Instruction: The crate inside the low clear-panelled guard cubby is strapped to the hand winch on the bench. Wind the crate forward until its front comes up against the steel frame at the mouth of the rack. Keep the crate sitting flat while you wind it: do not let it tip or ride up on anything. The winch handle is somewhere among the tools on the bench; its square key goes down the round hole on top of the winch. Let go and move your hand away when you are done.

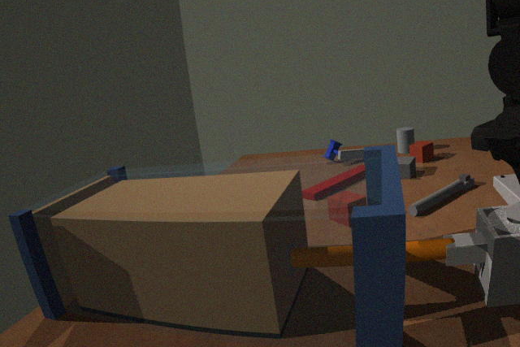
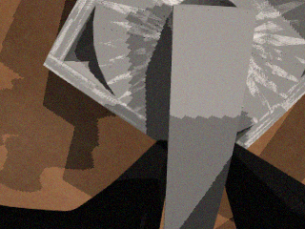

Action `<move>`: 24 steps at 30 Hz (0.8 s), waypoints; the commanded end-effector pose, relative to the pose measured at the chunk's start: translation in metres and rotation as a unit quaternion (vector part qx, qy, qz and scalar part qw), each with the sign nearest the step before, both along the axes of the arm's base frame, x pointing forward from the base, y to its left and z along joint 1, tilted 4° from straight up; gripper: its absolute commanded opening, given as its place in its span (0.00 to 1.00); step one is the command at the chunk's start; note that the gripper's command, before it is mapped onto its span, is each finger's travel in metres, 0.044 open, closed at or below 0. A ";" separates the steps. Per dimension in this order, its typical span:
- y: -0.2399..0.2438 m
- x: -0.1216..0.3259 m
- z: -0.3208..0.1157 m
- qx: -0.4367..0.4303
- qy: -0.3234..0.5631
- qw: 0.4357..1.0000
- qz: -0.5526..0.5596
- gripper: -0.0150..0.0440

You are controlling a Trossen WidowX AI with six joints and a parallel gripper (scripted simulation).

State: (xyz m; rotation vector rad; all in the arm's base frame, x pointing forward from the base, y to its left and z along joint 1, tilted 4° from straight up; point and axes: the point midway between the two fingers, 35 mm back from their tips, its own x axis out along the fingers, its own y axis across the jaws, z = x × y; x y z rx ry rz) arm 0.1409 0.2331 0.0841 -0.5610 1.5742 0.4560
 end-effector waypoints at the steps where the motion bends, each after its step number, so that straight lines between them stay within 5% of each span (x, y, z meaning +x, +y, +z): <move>1: 0.000 0.000 -0.004 -0.002 0.000 1.000 -0.007 0.25; 20: 0.002 -0.001 -0.004 -0.001 0.000 1.000 -0.027 0.25; 24: 0.001 0.000 0.000 0.000 -0.003 1.000 -0.023 0.43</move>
